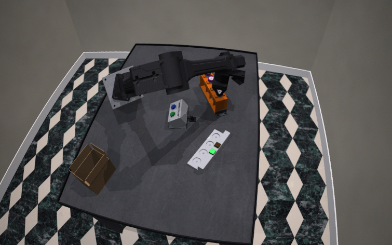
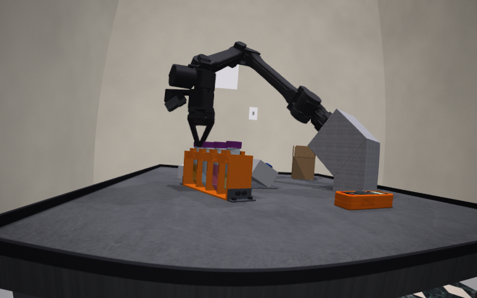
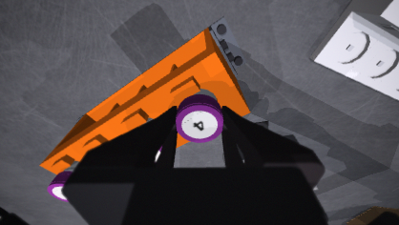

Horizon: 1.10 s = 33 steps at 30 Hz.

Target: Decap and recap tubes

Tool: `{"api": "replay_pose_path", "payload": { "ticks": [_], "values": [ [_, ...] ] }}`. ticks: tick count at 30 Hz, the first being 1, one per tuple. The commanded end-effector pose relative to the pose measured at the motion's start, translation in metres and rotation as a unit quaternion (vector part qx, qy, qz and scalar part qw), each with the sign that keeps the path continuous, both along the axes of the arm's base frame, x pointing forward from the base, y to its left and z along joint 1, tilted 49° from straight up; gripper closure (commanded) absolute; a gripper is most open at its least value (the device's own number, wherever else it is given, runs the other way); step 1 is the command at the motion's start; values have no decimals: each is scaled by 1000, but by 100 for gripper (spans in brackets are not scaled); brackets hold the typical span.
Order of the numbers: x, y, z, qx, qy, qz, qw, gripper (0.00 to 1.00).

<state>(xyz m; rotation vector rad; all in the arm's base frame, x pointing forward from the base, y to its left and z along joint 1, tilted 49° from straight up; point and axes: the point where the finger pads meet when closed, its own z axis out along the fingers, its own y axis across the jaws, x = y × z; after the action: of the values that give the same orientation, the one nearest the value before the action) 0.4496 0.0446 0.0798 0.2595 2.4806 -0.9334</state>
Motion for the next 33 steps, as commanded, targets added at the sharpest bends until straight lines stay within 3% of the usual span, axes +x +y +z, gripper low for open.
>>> {"api": "replay_pose_path", "payload": {
  "ticks": [1, 7, 9, 14, 15, 33],
  "values": [
    [8, 10, -1, 58, -97, -84, 990, 100],
    [9, 11, 0, 104, -177, -164, 965, 100],
    [9, 11, 0, 104, -177, -164, 965, 100],
    [10, 11, 0, 150, -259, -245, 922, 100],
    [10, 11, 0, 153, -263, -249, 920, 100],
    [10, 11, 0, 153, -262, -249, 920, 100]
  ]
}}
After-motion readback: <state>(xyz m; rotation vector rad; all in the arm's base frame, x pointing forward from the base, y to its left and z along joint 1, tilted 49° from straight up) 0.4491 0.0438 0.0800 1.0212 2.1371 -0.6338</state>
